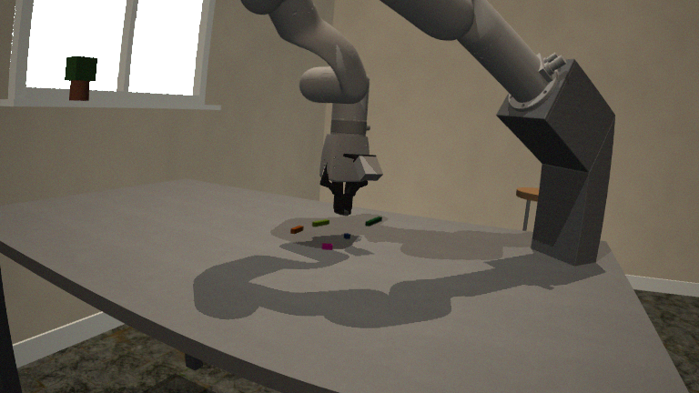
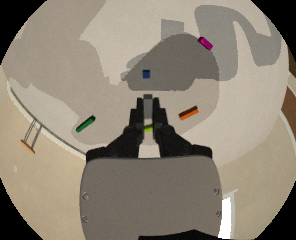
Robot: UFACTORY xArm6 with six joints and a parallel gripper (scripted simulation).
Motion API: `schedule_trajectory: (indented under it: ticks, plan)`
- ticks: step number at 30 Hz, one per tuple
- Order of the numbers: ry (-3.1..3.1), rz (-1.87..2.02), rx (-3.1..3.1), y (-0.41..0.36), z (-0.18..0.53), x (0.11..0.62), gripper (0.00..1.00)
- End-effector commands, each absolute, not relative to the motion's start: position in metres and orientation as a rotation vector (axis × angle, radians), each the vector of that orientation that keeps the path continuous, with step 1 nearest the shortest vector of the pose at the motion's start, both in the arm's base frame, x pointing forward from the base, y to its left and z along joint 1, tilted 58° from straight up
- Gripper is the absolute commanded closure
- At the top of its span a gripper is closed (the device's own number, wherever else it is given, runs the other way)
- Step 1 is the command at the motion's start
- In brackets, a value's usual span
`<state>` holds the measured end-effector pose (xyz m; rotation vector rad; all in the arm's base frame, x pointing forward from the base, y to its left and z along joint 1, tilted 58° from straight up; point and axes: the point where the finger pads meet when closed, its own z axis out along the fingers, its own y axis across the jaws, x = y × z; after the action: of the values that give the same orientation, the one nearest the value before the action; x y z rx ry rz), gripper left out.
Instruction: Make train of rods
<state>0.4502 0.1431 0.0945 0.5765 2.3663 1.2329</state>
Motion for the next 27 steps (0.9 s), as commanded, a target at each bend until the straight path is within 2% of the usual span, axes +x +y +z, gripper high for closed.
schedule_trajectory:
  ticks: [1, 27]
  plan:
    - [2.364, 1.232, 0.577, 0.156, 0.084, 0.462, 0.96]
    - [2.364, 1.232, 0.577, 0.166, 0.076, 0.470, 0.96]
